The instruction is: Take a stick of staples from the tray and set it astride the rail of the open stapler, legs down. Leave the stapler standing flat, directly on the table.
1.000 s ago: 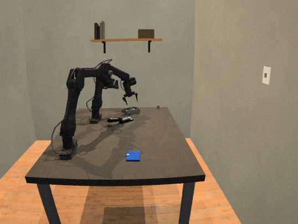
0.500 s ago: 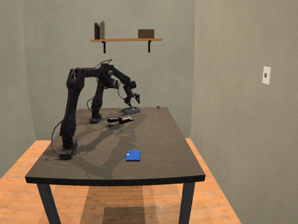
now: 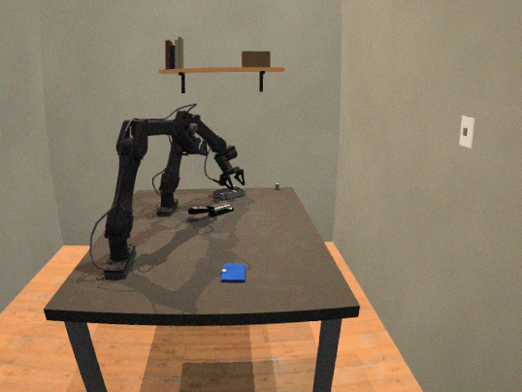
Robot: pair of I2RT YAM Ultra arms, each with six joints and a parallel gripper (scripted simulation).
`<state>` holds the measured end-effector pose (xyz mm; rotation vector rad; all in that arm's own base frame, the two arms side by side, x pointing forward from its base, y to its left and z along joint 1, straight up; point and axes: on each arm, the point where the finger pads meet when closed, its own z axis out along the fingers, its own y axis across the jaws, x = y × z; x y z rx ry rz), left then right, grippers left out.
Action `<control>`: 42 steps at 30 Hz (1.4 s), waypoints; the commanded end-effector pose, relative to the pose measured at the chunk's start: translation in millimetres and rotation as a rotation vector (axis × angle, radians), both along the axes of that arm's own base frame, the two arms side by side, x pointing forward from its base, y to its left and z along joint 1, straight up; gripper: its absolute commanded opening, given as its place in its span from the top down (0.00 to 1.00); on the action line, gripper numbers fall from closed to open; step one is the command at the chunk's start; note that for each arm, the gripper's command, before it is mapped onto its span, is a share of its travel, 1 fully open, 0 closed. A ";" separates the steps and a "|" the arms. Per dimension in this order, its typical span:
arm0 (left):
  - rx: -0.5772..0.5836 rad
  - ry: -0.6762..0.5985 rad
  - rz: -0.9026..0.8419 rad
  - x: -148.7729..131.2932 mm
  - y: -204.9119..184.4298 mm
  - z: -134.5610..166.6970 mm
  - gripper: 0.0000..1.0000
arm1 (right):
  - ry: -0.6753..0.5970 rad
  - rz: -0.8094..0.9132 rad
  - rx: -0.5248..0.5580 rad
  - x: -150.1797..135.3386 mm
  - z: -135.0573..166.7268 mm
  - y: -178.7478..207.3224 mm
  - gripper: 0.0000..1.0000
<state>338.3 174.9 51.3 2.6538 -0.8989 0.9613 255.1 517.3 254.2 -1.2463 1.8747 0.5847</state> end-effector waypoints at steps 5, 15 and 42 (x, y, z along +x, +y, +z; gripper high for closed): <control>-0.008 -0.022 0.041 2.7 4.7 3.0 0.00 | -0.020 0.007 0.033 -0.2 18.5 2.7 0.00; 0.000 -0.031 0.035 6.4 5.0 6.1 0.00 | -0.020 0.007 0.033 -0.2 18.5 2.7 0.00; 0.003 -0.042 -0.067 -19.3 32.6 9.6 0.00 | -0.020 0.007 0.033 -0.2 18.5 2.7 0.00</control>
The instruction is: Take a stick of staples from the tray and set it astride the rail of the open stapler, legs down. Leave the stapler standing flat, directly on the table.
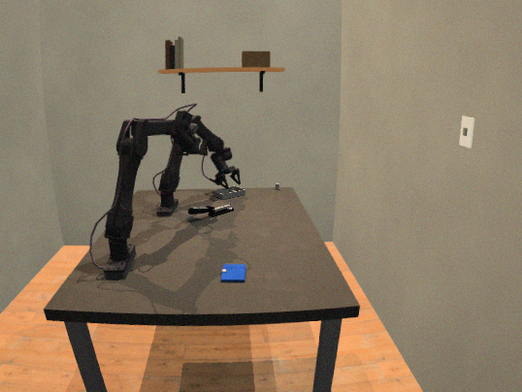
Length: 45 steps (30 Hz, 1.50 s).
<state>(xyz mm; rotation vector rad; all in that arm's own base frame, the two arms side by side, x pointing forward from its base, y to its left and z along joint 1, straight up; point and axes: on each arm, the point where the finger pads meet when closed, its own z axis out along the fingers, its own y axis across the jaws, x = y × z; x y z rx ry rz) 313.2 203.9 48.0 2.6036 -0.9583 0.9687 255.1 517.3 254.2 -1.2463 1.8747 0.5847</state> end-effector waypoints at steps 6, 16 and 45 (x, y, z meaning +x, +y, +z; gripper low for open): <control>0.014 -0.030 -0.014 5.9 3.6 13.0 0.00 | -0.020 0.007 0.033 -0.2 18.5 2.7 0.00; 0.010 -0.095 0.110 8.8 14.3 17.8 0.00 | -0.020 0.007 0.033 -0.2 18.5 2.7 0.00; -0.065 -0.180 0.470 -46.4 1.8 23.3 0.00 | -0.020 0.007 0.033 -0.2 18.5 2.7 0.00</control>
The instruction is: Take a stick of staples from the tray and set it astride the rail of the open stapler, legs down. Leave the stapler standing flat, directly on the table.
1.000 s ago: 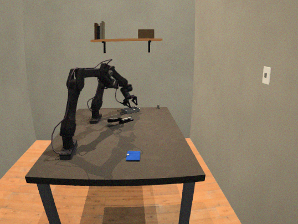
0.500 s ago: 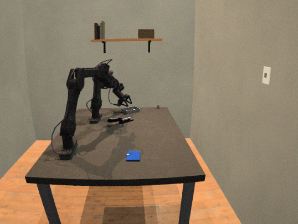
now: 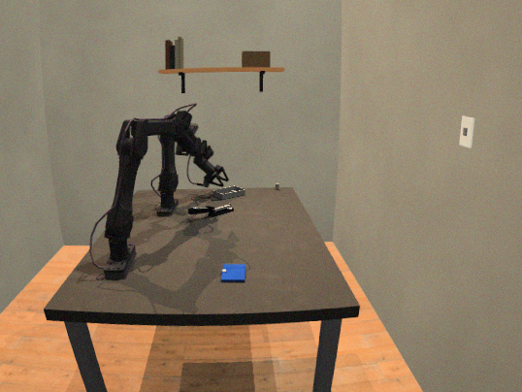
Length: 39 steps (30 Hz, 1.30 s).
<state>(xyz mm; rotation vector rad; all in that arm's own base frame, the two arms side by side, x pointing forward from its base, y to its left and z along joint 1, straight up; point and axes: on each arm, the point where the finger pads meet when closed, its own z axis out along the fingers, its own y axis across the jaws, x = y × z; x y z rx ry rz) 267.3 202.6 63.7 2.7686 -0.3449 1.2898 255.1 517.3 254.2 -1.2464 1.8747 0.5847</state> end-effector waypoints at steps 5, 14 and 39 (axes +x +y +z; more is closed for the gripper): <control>0.016 -0.025 0.019 -0.5 3.2 7.5 0.00 | -0.020 0.007 0.033 -0.2 18.5 2.7 0.00; 0.068 -0.003 -0.014 -1.3 5.0 5.8 0.34 | -0.020 0.007 0.033 -0.2 18.5 2.7 0.00; 0.672 0.170 -0.749 -1.0 3.1 -16.3 0.73 | -0.020 0.007 0.033 -0.2 18.5 2.7 0.00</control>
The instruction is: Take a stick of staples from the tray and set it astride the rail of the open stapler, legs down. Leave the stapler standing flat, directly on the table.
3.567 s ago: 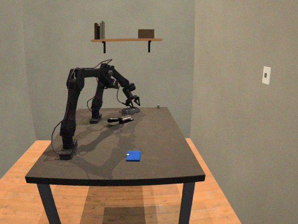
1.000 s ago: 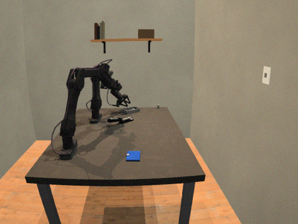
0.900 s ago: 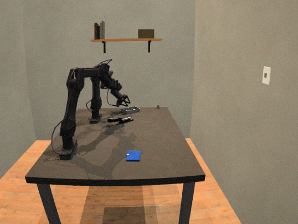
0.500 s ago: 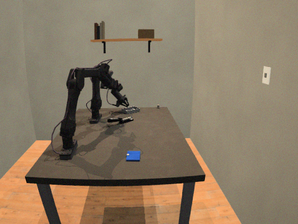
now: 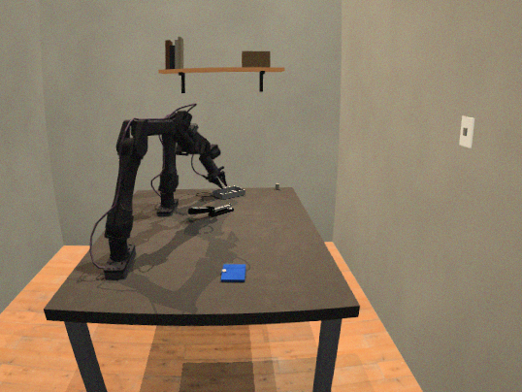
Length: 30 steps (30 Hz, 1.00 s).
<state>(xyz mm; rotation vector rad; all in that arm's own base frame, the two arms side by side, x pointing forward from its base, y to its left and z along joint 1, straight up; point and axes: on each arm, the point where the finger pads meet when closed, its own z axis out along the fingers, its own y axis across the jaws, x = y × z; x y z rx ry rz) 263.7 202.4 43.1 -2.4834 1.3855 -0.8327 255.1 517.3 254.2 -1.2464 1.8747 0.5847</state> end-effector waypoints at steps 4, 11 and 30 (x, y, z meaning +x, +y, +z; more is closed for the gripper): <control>0.189 0.073 -0.308 2.0 3.0 2.8 0.73 | -0.020 0.007 0.033 -0.2 18.5 2.7 0.00; 0.320 0.133 -0.559 -0.4 2.8 0.8 0.73 | -0.020 0.007 0.033 -0.2 18.5 2.7 0.00; 0.544 0.254 -1.163 -7.8 3.3 1.3 0.73 | -0.020 0.007 0.033 -0.2 18.5 2.7 0.00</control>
